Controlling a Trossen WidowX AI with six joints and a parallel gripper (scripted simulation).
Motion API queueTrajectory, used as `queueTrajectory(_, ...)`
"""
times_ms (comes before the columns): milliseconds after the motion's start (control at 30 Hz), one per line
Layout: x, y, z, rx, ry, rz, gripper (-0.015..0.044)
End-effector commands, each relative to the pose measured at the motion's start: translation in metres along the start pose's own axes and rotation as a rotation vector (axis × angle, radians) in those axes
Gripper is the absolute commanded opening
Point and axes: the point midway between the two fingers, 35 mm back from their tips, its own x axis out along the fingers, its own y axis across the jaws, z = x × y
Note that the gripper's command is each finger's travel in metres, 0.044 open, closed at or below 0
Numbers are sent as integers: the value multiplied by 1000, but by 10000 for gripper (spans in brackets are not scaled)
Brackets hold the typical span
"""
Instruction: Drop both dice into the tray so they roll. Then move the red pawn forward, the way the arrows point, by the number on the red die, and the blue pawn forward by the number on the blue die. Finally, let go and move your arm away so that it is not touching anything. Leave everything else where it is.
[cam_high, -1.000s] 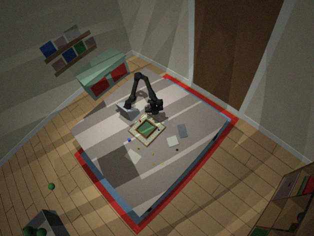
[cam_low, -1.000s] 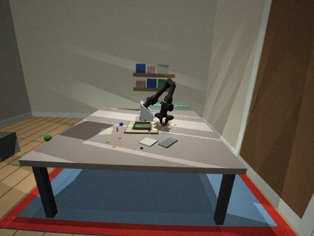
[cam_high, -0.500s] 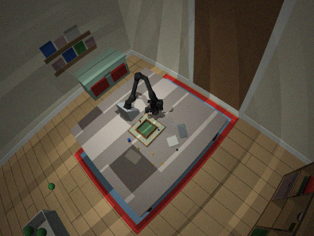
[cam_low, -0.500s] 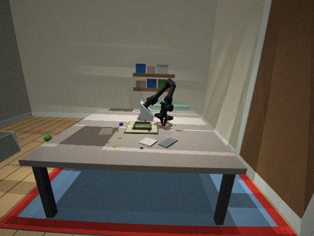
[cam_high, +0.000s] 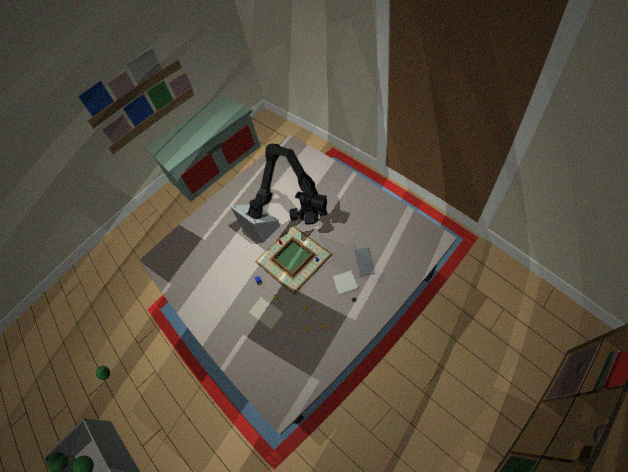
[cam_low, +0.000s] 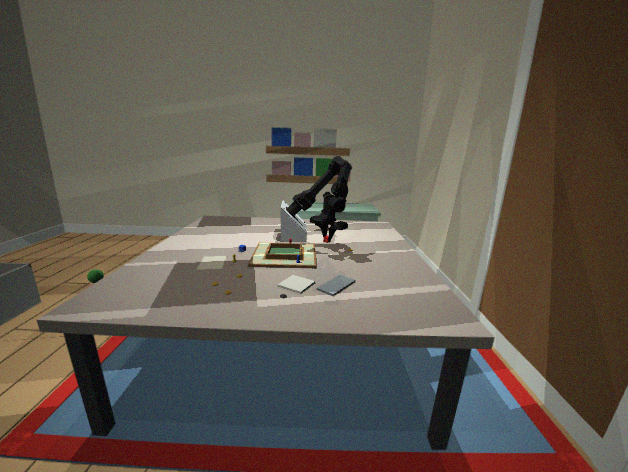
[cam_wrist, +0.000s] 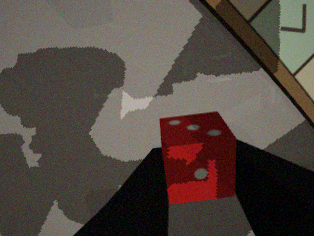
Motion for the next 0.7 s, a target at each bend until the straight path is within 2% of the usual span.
queueTrajectory(0, -26, 3, -2, 6, 1, 7, 0)
queueTrajectory(267, -66, 1, -11, 33, 11, 11, 0)
queueTrajectory(467, -66, 1, -8, 47, 10, 11, 0)
queueTrajectory(667, -60, -6, 23, 167, 0, 4, 0)
